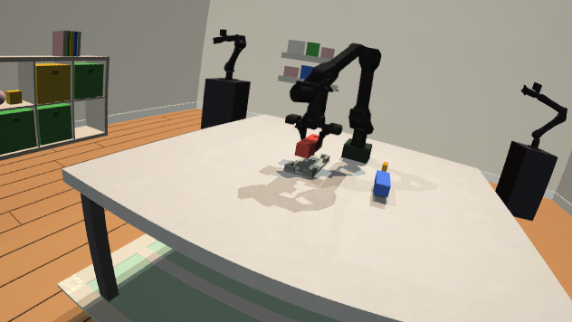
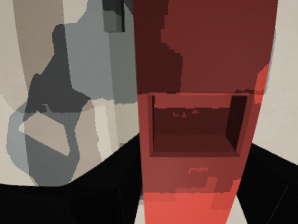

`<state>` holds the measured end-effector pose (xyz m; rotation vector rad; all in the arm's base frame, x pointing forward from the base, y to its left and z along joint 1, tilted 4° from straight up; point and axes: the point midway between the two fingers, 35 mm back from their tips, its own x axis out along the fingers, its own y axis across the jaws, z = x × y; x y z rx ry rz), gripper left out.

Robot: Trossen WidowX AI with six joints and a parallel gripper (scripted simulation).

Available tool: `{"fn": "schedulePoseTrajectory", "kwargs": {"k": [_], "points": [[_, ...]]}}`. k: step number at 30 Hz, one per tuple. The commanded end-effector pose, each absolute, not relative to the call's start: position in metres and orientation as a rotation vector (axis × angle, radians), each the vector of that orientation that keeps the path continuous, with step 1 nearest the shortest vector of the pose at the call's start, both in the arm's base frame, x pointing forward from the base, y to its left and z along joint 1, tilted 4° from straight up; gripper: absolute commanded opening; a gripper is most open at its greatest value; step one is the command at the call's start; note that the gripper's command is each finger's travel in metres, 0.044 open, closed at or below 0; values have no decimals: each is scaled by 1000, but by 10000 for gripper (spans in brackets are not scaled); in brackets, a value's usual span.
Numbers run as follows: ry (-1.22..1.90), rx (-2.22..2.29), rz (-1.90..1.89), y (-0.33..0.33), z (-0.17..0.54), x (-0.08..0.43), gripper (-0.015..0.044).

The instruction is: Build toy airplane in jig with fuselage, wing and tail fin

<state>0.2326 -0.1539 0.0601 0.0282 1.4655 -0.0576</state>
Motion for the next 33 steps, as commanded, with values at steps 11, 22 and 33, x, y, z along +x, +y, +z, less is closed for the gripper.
{"fn": "schedulePoseTrajectory", "kwargs": {"k": [11,22,33], "points": [[1475,33,-48,-152,34,233,195],[1471,27,-51,-153,34,234,175],[1471,27,-51,-153,34,234,135]]}}
